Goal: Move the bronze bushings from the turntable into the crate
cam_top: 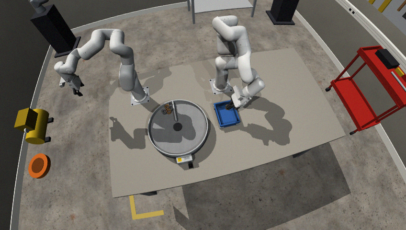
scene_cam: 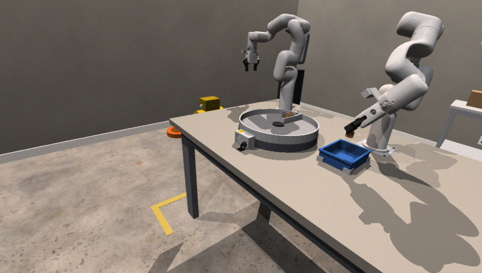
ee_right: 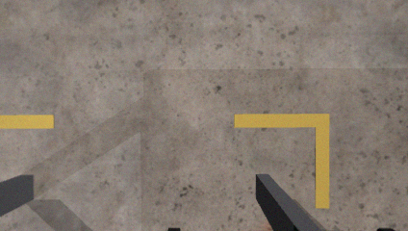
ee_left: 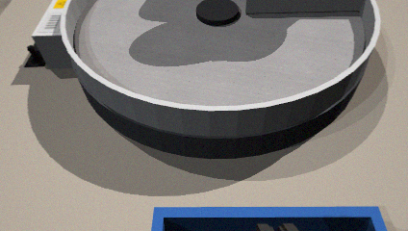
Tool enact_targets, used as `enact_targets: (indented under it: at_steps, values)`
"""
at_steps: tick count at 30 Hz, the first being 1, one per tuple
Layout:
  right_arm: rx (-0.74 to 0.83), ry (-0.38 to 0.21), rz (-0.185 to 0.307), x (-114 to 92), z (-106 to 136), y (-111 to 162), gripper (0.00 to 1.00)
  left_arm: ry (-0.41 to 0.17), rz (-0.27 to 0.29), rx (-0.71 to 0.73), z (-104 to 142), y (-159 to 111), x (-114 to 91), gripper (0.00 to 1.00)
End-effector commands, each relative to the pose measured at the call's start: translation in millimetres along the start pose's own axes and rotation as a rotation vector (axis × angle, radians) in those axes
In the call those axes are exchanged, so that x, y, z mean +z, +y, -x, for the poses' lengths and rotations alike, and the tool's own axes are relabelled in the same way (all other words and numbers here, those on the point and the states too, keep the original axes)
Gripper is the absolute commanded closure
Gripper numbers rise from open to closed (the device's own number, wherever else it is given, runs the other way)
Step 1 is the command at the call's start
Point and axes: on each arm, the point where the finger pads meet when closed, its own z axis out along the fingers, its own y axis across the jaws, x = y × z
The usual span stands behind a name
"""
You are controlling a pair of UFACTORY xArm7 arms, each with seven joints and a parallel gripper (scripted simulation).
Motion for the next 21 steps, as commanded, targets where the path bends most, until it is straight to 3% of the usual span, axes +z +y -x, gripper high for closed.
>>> enact_targets:
  at_steps: [1,14,21]
  values:
    - [0.000,0.005,0.000,-2.0,-1.2,0.0,0.00,-0.001,-0.002,0.002,0.2,-1.0,-0.3,1.00]
    - [0.000,0.005,0.000,-2.0,-1.2,0.0,0.00,0.000,-0.002,0.002,33.2,-0.6,38.7,1.00]
    - [0.000,0.005,0.000,-2.0,-1.2,0.0,0.00,-0.001,-0.002,0.002,37.3,-0.5,43.7,1.00]
